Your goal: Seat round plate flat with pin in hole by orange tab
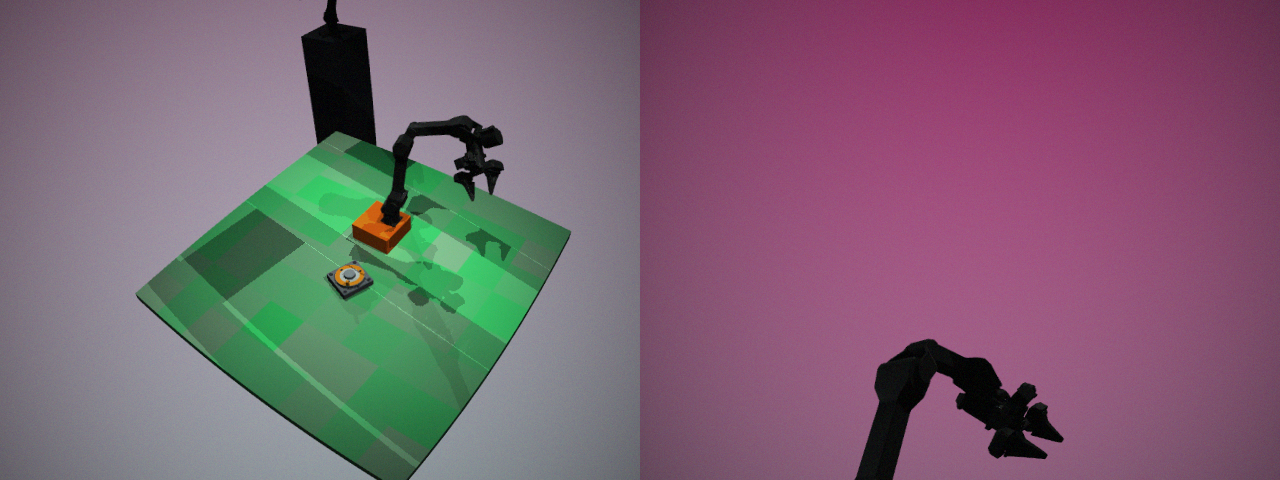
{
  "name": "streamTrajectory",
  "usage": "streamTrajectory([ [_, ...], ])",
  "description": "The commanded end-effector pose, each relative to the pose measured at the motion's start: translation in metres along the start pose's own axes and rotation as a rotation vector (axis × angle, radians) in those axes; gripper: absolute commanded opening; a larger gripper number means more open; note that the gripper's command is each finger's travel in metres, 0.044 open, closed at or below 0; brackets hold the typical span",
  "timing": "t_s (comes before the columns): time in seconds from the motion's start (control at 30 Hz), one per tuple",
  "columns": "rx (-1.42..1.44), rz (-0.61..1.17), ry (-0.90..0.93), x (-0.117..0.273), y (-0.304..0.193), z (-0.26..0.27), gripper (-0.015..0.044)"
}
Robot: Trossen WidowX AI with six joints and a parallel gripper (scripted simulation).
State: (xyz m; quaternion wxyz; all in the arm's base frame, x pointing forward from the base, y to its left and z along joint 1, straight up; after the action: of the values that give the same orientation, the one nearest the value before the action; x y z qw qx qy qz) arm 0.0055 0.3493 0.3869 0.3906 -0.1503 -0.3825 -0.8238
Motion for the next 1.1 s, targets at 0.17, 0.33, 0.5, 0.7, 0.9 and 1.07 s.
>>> streamTrajectory([
  [0.17,0.139,-0.022,-0.184,-0.069,0.031,-0.024,0.0242],
  [0.33,0.208,-0.008,-0.311,-0.111,0.058,-0.049,0.0111],
  [0.5,0.259,0.045,-0.472,-0.16,0.1,-0.094,0.0],
  [0.7,0.291,0.096,-0.631,-0.194,0.142,-0.152,0.0],
  [0.9,0.288,0.178,-0.744,-0.212,0.178,-0.211,0.0],
  [1.07,0.281,0.284,-0.806,-0.219,0.207,-0.267,0.0],
])
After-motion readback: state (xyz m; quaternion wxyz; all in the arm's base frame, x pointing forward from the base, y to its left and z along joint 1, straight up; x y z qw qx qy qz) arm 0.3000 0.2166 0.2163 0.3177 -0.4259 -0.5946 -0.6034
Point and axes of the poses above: the point midway between the two fingers, 35 mm back from their tips, its own x axis back along the fingers, its own z axis across the jaws, y = z × x, the point moved 4 cm from there along x, back along the fingers, and after that the axes turned 3 degrees about x, right-handed, at the moved point
